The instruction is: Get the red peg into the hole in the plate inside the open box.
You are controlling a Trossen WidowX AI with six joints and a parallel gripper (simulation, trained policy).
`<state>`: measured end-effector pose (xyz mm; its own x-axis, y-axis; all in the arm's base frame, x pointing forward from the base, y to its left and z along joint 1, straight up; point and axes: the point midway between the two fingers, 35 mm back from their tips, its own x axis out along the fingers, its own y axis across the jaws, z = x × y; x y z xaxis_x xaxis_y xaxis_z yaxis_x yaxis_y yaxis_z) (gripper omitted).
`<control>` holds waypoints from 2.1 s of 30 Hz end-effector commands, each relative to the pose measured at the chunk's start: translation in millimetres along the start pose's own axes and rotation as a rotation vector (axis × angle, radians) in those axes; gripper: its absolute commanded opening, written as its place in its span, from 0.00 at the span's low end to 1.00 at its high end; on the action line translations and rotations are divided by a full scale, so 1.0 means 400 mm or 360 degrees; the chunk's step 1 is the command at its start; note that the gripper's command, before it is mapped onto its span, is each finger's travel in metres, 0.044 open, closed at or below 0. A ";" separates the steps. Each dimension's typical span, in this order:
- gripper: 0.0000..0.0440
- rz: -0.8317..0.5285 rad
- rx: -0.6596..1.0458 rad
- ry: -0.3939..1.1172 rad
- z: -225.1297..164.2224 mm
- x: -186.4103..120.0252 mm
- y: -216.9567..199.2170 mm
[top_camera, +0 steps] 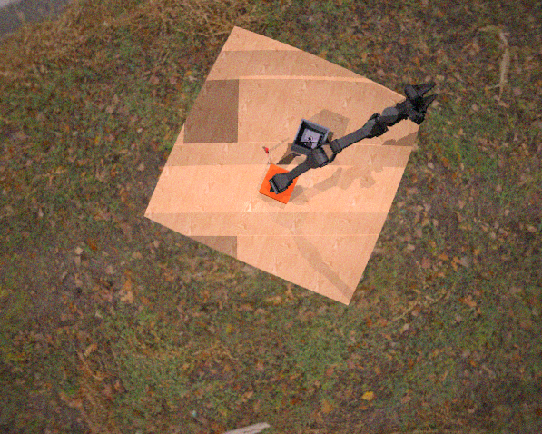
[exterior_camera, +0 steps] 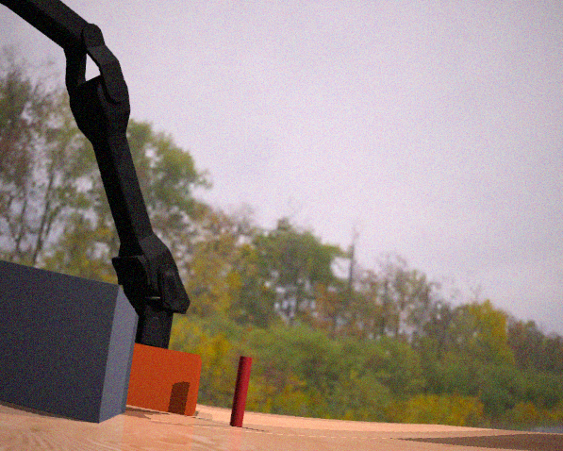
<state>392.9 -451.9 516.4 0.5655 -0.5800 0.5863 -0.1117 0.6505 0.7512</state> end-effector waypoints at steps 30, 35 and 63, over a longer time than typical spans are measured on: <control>1.00 -0.1113 0.0095 0.1054 -0.619 -0.443 -0.032; 1.00 -0.1272 0.0054 0.1279 -0.706 -0.588 0.015; 1.00 -0.1991 -0.0659 0.2320 -0.711 -1.398 0.190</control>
<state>324.4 53.5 172.7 0.3899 -0.0775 -0.9176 0.8437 0.4293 0.3223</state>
